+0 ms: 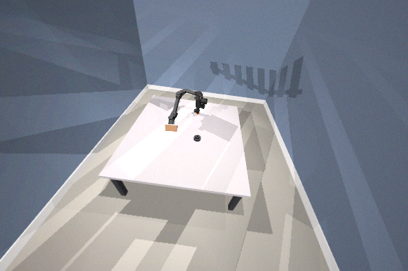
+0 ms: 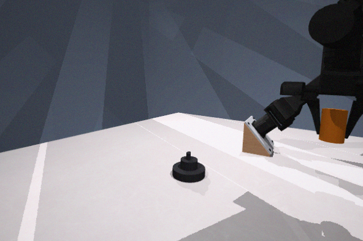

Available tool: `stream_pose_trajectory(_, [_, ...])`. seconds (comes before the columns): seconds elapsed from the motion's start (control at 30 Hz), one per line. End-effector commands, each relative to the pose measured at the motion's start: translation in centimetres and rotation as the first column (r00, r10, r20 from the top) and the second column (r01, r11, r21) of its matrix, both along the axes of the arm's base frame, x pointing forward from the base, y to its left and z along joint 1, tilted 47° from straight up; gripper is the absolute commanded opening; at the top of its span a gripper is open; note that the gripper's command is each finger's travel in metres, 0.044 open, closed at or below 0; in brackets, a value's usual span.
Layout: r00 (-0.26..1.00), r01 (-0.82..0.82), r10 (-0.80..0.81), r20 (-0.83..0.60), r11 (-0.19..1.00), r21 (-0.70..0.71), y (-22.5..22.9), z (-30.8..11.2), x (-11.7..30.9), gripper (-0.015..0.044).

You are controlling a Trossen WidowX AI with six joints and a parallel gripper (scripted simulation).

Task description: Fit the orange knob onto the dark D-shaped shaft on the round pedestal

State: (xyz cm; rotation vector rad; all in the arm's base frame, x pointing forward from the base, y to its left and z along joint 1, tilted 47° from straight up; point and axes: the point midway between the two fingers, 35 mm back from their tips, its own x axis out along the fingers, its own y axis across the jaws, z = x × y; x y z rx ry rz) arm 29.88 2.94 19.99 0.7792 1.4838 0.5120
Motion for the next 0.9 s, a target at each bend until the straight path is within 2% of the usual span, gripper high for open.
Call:
stream_pose_trajectory(0.0, [1.0,0.002,-0.002,0.003,1.0,-0.01,-1.0,-0.9,0.6,0.0])
stream_pose_trajectory(0.87, [1.0,-0.017,0.018,0.019,0.999,-0.031,-5.6,-6.8,2.9,0.0])
